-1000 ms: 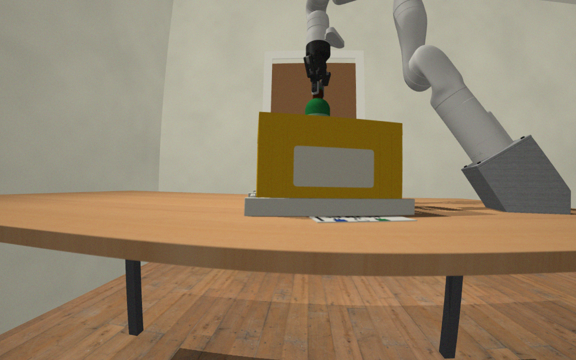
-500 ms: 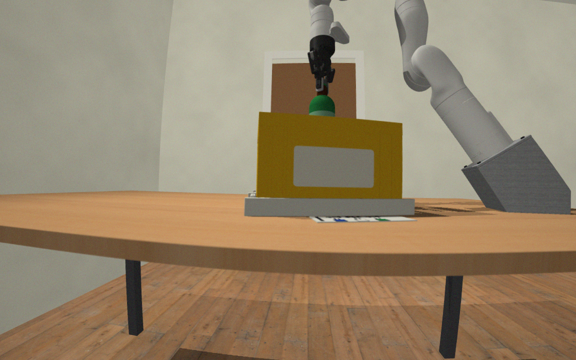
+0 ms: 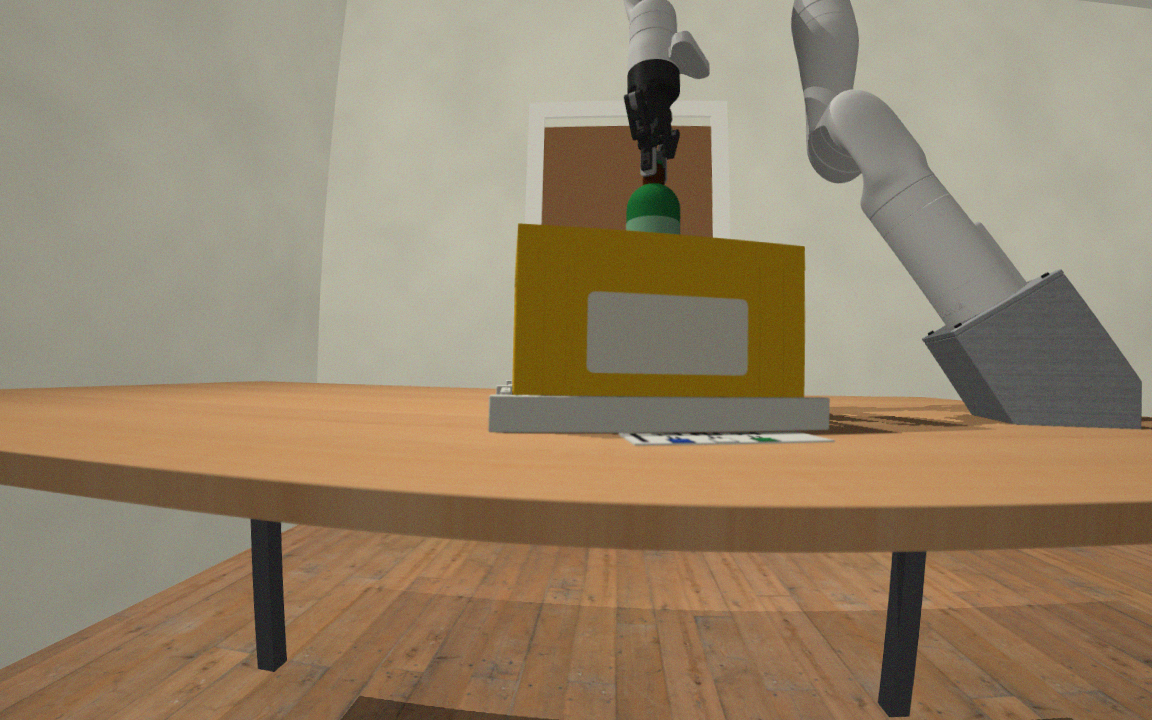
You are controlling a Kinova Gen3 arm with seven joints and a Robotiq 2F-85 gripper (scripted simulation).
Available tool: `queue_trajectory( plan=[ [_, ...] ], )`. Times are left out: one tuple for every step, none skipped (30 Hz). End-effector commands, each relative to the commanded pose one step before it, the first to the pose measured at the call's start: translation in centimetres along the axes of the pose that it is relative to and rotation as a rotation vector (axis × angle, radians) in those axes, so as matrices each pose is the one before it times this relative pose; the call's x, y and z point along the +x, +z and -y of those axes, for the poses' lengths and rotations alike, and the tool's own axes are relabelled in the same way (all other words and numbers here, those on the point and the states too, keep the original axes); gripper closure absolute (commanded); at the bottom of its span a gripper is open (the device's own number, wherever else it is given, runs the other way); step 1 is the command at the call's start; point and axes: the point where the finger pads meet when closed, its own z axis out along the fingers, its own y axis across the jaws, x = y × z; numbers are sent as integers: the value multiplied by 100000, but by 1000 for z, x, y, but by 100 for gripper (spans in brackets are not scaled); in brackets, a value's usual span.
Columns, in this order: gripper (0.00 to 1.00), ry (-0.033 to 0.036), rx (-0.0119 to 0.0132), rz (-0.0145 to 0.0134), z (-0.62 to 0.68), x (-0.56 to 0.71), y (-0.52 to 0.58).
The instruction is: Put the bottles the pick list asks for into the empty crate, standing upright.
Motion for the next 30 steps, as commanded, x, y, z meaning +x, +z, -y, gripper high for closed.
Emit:
queue_trajectory(
  plan=[
    [90, 22, -66, 133, -352, 473, -43],
    [90, 0, 0, 0, -110, 168, 0],
    [90, 0, 0, 0, -110, 168, 0],
    [90, 0, 0, 0, -110, 168, 0],
    [90, 0, 0, 0, -110, 168, 0],
    [90, 0, 0, 0, 0, 0, 0],
    [90, 0, 0, 0, 0, 0, 0],
    [90, 0, 0, 0, -111, 168, 0],
    [90, 0, 0, -1, -109, 167, 0],
    [90, 0, 0, -1, -109, 167, 0],
    [90, 0, 0, 0, -109, 167, 0],
    [90, 0, 0, 0, -109, 168, 0],
    [90, 0, 0, 0, -109, 168, 0],
    [90, 0, 0, 0, -109, 168, 0],
    [90, 0, 0, 0, -109, 168, 0],
    [90, 0, 0, 0, -109, 168, 0],
    [90, 0, 0, 0, -109, 168, 0],
    [90, 0, 0, 0, -109, 168, 0],
    [90, 0, 0, 0, -109, 168, 0],
    [90, 0, 0, 0, -109, 168, 0],
    [90, 0, 0, 0, -109, 168, 0],
    [90, 0, 0, 0, -109, 168, 0],
    [90, 0, 0, 0, 0, 0, 0],
    [90, 0, 0, 0, 0, 0, 0],
    [90, 0, 0, 0, -111, 168, 0],
    [90, 0, 0, -1, -109, 167, 0],
    [90, 0, 0, -1, -109, 167, 0],
    [90, 0, 0, -1, -109, 167, 0],
    [90, 0, 0, 0, -109, 168, 0],
    [90, 0, 0, 0, -109, 168, 0]
  ],
)
